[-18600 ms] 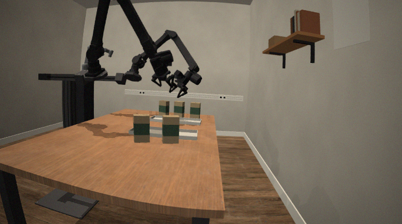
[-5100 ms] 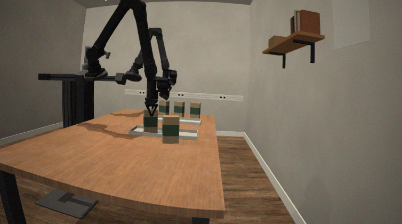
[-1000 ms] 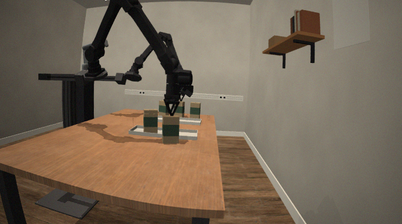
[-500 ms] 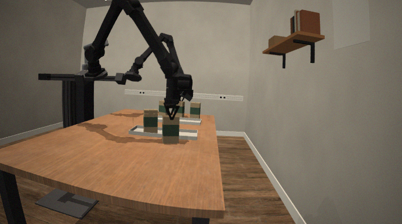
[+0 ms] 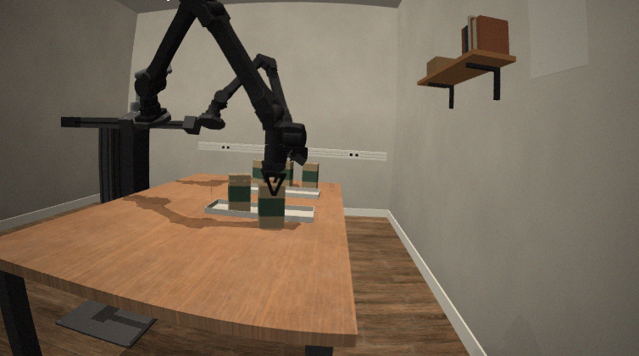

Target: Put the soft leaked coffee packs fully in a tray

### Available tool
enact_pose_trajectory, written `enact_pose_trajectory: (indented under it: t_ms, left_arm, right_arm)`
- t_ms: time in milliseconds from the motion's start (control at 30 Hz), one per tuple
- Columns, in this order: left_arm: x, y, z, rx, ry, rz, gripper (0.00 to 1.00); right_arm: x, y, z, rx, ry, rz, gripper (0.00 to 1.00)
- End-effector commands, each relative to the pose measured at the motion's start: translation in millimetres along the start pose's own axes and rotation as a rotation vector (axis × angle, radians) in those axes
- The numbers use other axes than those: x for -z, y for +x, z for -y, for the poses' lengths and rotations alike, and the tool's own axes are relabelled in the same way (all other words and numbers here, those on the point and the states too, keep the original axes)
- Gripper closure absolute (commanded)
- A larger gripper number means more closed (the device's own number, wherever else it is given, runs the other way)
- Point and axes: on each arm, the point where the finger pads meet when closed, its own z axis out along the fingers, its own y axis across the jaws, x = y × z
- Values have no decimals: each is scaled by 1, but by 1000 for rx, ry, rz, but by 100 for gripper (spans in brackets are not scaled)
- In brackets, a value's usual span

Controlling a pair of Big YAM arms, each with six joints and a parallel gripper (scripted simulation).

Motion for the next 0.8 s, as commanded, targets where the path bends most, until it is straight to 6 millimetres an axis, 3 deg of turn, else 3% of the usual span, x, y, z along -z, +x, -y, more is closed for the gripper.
enact_pose_trajectory:
  t_ms: [0,300,333,400,433,767]
  left_arm:
    - [2,-6,-7,5,-10,13,24]
    - [2,-6,-7,5,-10,13,24]
    - [2,-6,-7,5,-10,13,77]
    - [2,-6,-7,5,-10,13,77]
    - [2,-6,-7,5,-10,13,77]
    - [2,-6,-7,5,-10,13,77]
  right_arm:
    - [-11,-9,11,-3,7,13,24]
    - [-1,-9,5,3,6,14,24]
    - [-1,-9,5,3,6,14,24]
    - [-1,-9,5,3,6,14,24]
    - [-1,-9,5,3,6,14,77]
    - [-1,-9,5,3,6,14,77]
